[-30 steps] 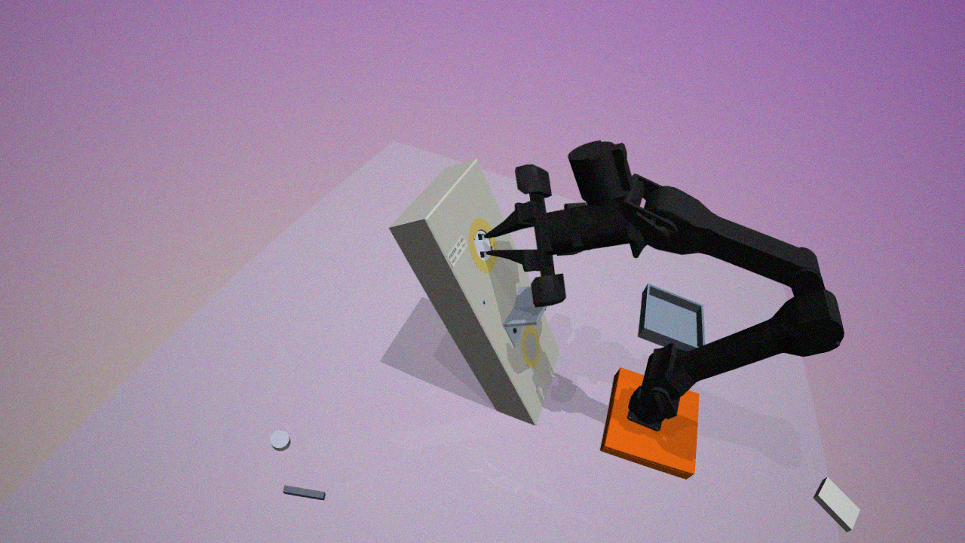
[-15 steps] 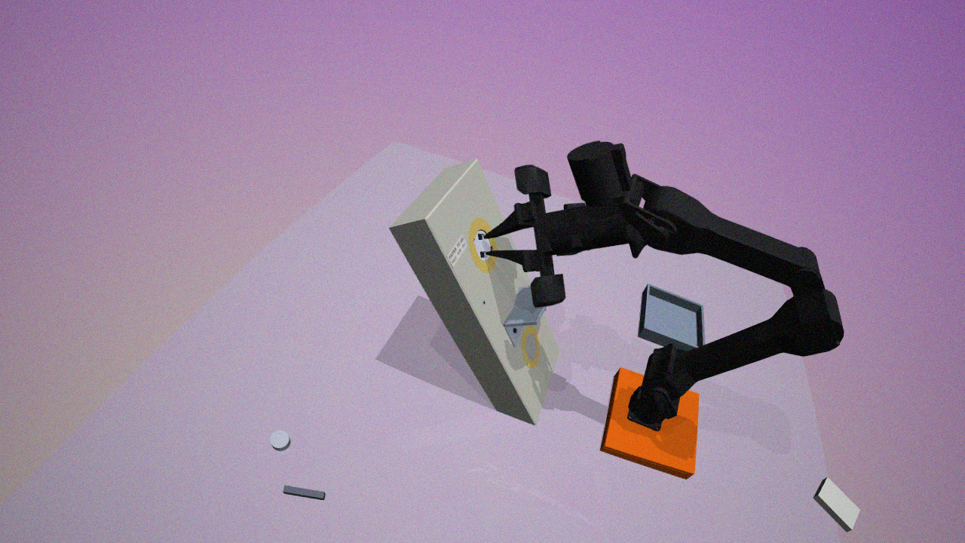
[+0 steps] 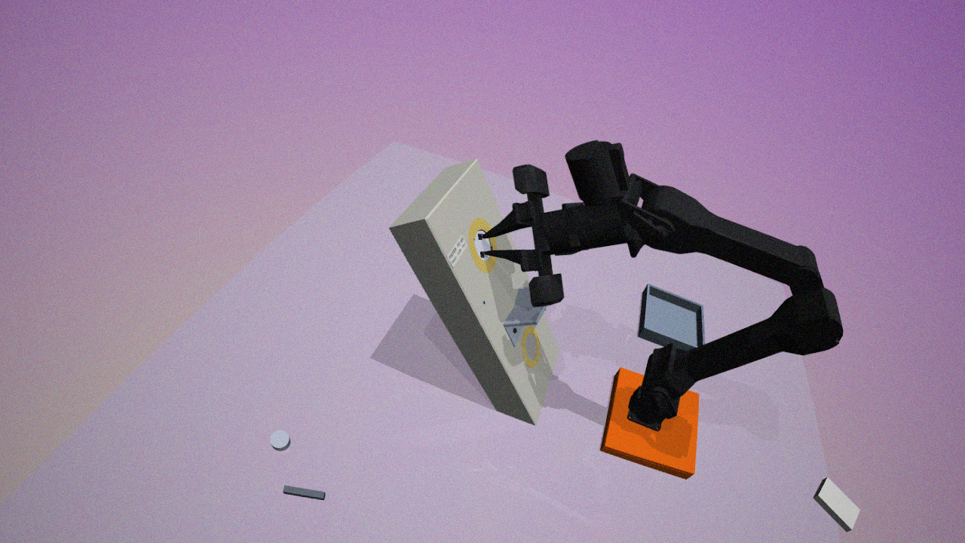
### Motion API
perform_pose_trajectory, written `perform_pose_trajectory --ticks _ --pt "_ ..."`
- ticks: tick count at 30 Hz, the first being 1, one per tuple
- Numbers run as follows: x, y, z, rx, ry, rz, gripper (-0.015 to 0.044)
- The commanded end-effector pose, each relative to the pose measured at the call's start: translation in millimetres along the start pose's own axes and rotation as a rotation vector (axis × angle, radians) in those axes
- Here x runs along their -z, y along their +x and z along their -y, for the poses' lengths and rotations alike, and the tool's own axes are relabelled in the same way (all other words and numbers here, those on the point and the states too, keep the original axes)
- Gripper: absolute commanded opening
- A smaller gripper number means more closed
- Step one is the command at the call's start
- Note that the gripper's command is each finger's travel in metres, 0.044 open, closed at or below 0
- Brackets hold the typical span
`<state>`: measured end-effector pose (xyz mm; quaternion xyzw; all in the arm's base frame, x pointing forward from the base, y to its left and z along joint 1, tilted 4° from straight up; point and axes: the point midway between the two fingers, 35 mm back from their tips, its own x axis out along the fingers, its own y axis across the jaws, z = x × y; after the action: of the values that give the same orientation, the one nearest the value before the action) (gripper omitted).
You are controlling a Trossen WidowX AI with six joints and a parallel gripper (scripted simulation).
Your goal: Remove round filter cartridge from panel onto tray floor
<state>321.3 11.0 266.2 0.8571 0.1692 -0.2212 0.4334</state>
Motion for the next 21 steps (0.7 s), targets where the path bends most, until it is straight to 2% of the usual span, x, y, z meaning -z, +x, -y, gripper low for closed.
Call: perform_pose_trajectory --ticks 1,21 --pt "-0.3 0.9 -0.5 -0.003 0.006 0.002 0.0096" --pt "-1.0 3.7 -0.1 -0.003 0.006 0.002 0.0096"
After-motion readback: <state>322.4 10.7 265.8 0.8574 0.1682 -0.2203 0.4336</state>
